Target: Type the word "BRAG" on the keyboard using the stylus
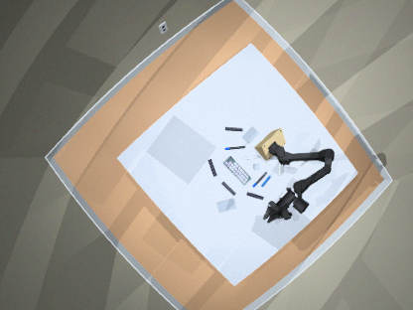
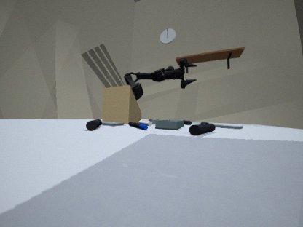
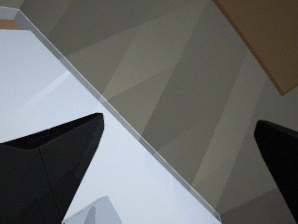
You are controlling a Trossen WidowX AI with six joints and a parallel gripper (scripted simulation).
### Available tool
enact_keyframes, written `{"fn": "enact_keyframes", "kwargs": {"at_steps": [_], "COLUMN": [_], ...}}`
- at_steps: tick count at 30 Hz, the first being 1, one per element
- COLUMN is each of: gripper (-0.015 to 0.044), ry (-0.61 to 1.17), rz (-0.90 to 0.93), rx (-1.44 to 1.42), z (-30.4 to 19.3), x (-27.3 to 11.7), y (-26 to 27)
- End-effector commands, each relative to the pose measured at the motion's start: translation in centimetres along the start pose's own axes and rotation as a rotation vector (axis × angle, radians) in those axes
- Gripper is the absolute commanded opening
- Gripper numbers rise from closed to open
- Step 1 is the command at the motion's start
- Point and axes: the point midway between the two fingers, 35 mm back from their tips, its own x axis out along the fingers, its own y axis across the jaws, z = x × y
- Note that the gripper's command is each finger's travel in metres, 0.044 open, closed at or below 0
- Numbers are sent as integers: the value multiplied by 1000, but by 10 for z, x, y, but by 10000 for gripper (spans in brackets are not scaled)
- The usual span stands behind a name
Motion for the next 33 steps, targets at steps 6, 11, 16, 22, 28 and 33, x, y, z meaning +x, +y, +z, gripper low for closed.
{"fn": "enact_keyframes", "kwargs": {"at_steps": [6,11,16,22,28,33], "gripper": [282,151,20,0,0,0], "ry": [298,637,963,1332,1456,1456], "rz": [106,241,384,553,606,606], "rx": [-16,34,169,480,651,651], "z": [-73,-156,-229,-291,-306,-306], "x": [25,28,8,-38,-57,-57], "y": [8,17,28,46,54,54]}}
